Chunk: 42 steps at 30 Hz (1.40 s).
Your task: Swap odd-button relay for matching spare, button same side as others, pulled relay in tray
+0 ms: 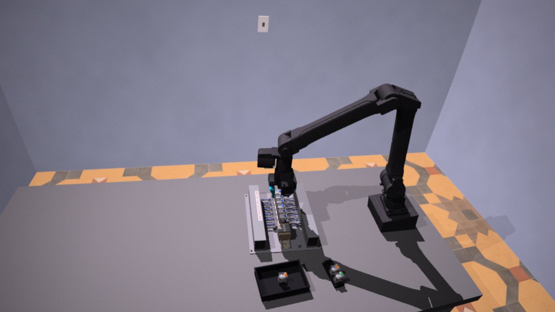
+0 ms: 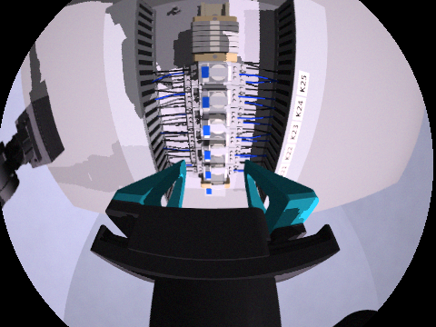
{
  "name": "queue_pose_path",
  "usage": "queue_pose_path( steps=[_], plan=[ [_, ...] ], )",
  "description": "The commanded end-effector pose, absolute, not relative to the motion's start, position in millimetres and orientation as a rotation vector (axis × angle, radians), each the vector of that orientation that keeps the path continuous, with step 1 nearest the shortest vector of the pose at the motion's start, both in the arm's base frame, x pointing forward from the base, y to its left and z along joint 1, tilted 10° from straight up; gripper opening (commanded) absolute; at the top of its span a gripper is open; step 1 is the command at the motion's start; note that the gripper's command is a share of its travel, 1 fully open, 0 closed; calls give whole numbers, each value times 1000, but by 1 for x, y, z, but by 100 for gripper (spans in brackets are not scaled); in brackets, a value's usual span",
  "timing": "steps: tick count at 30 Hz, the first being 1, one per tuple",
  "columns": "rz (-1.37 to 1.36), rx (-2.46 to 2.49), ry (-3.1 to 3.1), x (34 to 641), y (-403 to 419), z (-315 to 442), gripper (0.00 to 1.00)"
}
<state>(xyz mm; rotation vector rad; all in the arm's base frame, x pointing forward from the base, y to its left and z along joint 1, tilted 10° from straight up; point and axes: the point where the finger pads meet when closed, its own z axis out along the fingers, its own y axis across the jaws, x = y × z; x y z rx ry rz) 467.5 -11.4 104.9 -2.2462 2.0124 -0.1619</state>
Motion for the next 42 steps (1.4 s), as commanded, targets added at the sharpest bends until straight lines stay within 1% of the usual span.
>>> queue_pose_path(
  steps=[1,42],
  plan=[
    [-229,-2215,1975,484,-14,137,59],
    [-205,-2226,1987,480,-14,128,59]
  ],
)
